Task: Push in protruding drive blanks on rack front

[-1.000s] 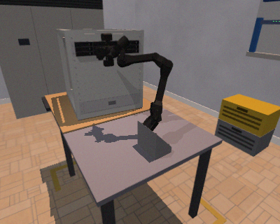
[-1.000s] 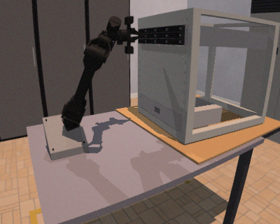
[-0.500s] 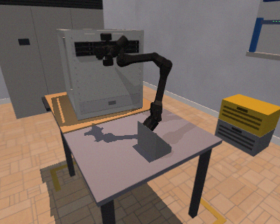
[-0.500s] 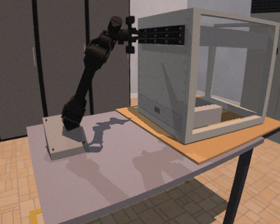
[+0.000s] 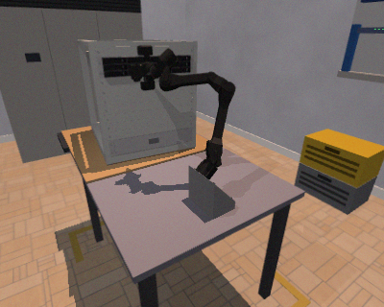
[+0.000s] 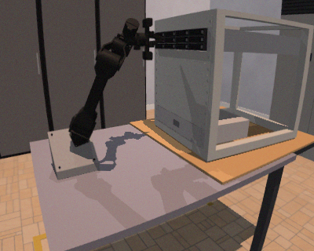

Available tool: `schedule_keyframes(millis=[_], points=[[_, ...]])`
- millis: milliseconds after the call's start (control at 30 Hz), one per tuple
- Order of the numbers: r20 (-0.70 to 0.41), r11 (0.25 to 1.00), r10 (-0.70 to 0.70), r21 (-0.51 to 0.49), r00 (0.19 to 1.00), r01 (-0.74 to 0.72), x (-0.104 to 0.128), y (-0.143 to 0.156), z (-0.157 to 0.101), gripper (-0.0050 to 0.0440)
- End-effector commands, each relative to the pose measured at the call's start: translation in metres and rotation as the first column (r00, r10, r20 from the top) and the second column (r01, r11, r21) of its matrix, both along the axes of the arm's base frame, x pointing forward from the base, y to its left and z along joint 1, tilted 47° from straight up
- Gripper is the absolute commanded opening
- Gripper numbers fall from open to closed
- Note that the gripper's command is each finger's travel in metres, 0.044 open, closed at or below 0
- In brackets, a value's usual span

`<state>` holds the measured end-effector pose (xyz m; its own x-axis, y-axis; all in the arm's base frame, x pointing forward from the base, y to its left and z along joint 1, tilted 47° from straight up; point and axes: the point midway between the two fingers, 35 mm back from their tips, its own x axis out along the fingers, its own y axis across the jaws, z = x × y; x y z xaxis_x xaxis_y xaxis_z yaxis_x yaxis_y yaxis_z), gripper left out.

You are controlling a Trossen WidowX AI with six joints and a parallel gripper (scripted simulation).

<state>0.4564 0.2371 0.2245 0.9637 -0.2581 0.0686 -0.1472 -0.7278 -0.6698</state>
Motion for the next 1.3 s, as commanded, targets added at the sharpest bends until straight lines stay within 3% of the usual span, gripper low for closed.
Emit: schedule_keyframes(millis=[0,1267], points=[[0.015,1.000,0.002,0.014,1.000,-0.002,0.006,0.000,0.008,-0.0050],[0.015,1.000,0.002,0.014,1.000,-0.002,0.019,-0.003,0.009,-0.0050]])
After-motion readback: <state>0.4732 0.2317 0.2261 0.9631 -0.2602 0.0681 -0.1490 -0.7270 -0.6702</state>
